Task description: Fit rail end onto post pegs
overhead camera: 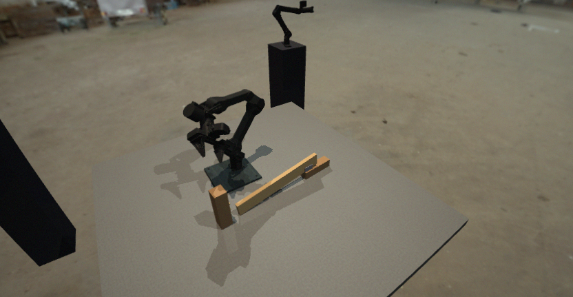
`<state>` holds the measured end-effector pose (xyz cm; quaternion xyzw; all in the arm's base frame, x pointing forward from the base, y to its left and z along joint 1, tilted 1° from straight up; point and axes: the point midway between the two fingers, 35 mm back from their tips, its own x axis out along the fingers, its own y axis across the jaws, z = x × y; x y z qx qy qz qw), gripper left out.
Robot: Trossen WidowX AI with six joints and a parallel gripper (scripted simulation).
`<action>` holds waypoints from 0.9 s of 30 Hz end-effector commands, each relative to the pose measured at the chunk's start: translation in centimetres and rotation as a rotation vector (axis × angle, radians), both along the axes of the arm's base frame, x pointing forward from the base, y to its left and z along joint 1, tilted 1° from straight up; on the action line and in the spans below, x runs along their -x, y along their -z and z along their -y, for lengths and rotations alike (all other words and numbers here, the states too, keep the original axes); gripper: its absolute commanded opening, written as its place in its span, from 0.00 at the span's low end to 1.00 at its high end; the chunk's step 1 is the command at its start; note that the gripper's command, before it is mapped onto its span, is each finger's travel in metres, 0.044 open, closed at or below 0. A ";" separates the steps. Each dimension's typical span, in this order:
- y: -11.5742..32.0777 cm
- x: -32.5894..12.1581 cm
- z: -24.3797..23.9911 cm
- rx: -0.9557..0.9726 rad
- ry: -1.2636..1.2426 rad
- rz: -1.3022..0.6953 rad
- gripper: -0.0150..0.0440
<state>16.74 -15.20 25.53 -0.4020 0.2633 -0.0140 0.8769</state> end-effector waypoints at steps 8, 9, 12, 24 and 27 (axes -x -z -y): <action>7.0 -7.0 -3.6 -0.023 -0.405 -0.514 1.00; 7.7 -7.6 -4.1 -0.008 -0.452 -0.568 1.00; 9.9 -9.0 -6.0 0.056 -0.598 -0.732 1.00; 14.0 -11.3 -10.2 0.269 -0.915 -1.096 1.00; 14.0 -11.2 -10.1 0.269 -0.915 -1.096 1.00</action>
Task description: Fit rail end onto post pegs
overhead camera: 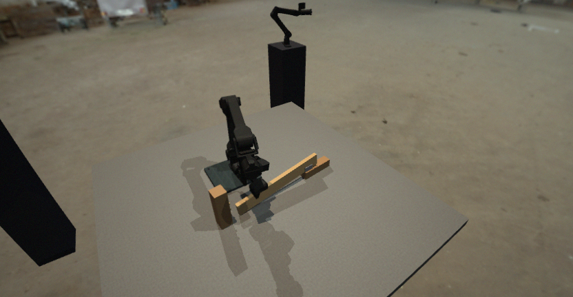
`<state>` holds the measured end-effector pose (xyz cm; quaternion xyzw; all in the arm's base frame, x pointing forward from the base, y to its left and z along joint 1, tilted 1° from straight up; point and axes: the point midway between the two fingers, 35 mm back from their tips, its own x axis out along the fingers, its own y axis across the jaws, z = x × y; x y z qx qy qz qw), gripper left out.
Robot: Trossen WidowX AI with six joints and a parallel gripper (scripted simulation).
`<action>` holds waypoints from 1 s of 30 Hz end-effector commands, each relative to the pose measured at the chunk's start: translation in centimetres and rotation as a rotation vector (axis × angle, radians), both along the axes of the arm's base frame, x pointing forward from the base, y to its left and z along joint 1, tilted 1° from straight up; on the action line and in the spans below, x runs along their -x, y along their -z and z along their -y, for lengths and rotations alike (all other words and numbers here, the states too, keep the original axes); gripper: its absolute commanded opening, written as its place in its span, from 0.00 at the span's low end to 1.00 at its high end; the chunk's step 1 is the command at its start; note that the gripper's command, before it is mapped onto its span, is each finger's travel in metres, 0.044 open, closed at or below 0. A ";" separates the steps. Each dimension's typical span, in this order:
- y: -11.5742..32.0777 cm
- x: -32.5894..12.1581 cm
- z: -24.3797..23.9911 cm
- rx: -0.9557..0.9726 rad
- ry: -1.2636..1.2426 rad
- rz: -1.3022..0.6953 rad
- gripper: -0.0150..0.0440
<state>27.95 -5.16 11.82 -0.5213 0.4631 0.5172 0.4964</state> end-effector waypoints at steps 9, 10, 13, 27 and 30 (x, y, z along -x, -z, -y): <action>1.0 0.0 0.0 0.017 -0.026 -0.022 1.00; 1.2 0.0 0.0 0.017 -0.026 -0.022 1.00; 1.6 -0.1 0.0 0.017 -0.026 -0.022 1.00; 3.9 -0.2 -0.1 0.017 -0.026 -0.022 1.00; 4.4 -0.2 -0.1 0.017 -0.026 -0.022 1.00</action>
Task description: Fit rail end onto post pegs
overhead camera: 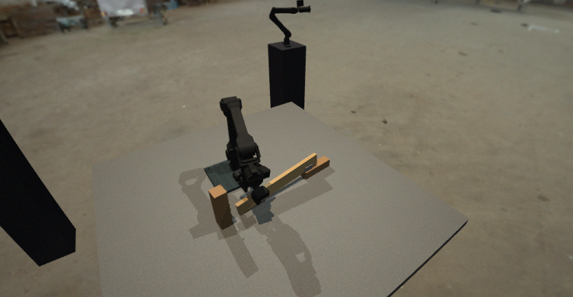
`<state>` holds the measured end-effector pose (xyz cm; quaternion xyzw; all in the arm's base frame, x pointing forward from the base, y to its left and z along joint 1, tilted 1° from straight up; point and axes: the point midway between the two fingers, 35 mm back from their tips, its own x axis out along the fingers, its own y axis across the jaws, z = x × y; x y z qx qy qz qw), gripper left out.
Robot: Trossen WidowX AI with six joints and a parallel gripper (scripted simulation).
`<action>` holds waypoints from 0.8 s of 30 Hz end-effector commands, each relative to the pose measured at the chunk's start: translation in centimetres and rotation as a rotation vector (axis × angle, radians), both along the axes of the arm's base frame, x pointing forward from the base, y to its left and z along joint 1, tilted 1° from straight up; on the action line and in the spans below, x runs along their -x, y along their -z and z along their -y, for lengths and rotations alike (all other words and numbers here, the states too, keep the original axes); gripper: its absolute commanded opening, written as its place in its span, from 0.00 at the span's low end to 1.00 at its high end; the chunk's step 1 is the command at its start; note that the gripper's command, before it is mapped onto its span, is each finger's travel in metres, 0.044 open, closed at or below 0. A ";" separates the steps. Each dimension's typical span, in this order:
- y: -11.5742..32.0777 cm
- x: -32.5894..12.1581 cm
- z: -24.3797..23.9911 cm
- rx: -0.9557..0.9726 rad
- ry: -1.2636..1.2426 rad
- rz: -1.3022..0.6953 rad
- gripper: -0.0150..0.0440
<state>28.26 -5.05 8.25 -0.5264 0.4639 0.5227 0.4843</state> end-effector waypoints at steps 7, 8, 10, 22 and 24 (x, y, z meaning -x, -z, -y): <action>1.9 0.2 0.0 0.004 -0.004 -0.010 1.00; 2.1 0.2 0.0 0.004 -0.004 -0.010 1.00; 2.4 0.2 0.0 0.004 -0.004 -0.010 1.00; 3.7 0.4 0.0 0.004 -0.004 -0.010 0.91; 3.7 0.4 0.0 0.004 -0.004 -0.010 0.82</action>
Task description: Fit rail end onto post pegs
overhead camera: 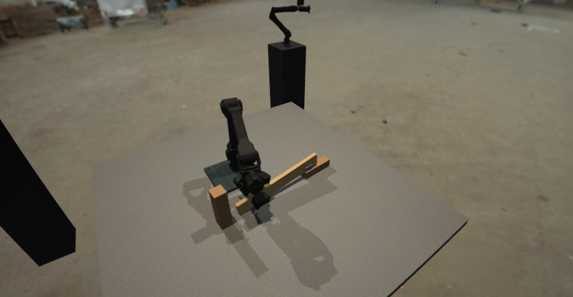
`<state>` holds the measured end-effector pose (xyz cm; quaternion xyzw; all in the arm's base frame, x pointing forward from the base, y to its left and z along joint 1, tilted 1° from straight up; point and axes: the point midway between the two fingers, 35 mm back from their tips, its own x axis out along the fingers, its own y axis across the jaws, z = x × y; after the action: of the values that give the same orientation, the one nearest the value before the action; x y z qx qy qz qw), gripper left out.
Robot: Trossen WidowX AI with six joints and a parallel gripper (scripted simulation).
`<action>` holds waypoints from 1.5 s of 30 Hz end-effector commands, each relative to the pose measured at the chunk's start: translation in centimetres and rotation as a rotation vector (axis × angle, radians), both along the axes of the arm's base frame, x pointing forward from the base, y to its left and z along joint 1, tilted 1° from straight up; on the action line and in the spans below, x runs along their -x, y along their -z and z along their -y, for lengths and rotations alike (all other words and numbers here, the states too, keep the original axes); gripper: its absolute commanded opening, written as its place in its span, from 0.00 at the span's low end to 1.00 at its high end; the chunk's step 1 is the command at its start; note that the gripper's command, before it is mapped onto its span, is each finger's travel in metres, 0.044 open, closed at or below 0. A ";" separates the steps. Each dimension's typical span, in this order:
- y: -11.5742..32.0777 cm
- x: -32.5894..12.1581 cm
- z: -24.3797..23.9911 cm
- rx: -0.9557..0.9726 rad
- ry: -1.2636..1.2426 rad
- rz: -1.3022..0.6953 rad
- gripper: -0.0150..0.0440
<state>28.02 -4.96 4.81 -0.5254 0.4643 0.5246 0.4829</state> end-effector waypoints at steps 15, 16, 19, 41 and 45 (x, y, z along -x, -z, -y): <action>0.3 0.1 0.1 0.005 -0.002 -0.005 0.29; 0.3 0.1 0.1 0.005 -0.002 -0.005 0.28; 0.3 0.1 0.1 0.005 -0.002 -0.005 0.25; -0.3 0.1 0.0 0.005 -0.002 -0.005 0.25; -0.5 0.1 0.0 0.005 -0.002 -0.005 0.25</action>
<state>27.86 -5.03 5.05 -0.5266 0.4684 0.5246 0.4777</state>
